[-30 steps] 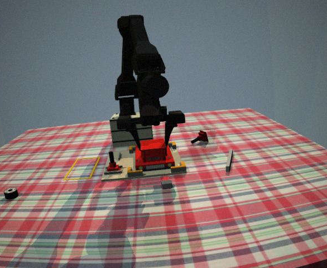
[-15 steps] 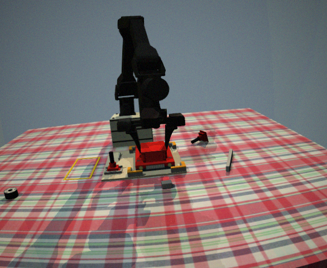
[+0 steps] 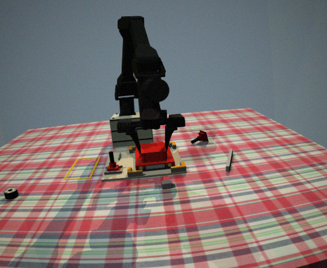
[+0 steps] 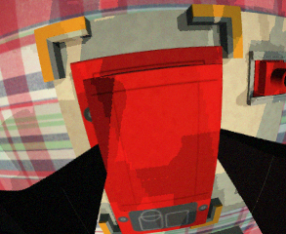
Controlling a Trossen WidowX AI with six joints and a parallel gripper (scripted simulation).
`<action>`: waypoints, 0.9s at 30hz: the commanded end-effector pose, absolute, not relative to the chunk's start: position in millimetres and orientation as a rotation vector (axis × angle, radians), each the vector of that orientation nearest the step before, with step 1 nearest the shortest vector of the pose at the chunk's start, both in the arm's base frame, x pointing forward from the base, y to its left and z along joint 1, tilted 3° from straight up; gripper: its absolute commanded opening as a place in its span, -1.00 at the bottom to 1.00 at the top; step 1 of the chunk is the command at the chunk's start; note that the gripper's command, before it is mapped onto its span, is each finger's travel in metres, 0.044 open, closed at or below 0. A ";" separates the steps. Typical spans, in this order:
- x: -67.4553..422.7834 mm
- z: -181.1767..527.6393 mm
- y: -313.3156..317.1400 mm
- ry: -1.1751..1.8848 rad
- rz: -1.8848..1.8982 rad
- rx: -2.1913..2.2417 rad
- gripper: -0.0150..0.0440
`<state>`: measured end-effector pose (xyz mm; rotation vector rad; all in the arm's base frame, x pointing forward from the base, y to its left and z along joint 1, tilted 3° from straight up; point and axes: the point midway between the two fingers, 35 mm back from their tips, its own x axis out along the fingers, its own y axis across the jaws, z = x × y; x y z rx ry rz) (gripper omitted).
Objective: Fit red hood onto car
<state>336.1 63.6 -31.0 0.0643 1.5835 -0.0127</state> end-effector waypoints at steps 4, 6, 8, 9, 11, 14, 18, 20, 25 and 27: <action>336.1 -31.0 63.6 1.583 -0.013 0.064 0.22; 336.1 -31.0 63.6 1.583 -0.013 0.064 0.40; 336.1 -31.0 63.6 1.583 -0.013 0.064 0.58; 336.1 -31.0 63.6 1.583 -0.013 0.064 0.67; 336.1 -31.0 63.6 1.583 -0.013 0.064 0.84; 336.1 -31.0 63.6 1.583 -0.013 0.064 1.00; 338.1 -14.7 63.2 1.584 -0.012 0.065 1.00; 339.2 2.0 62.7 1.585 -0.011 0.066 1.00; 338.0 41.1 60.8 1.588 -0.009 0.068 1.00; 338.0 41.1 60.8 1.588 -0.009 0.068 1.00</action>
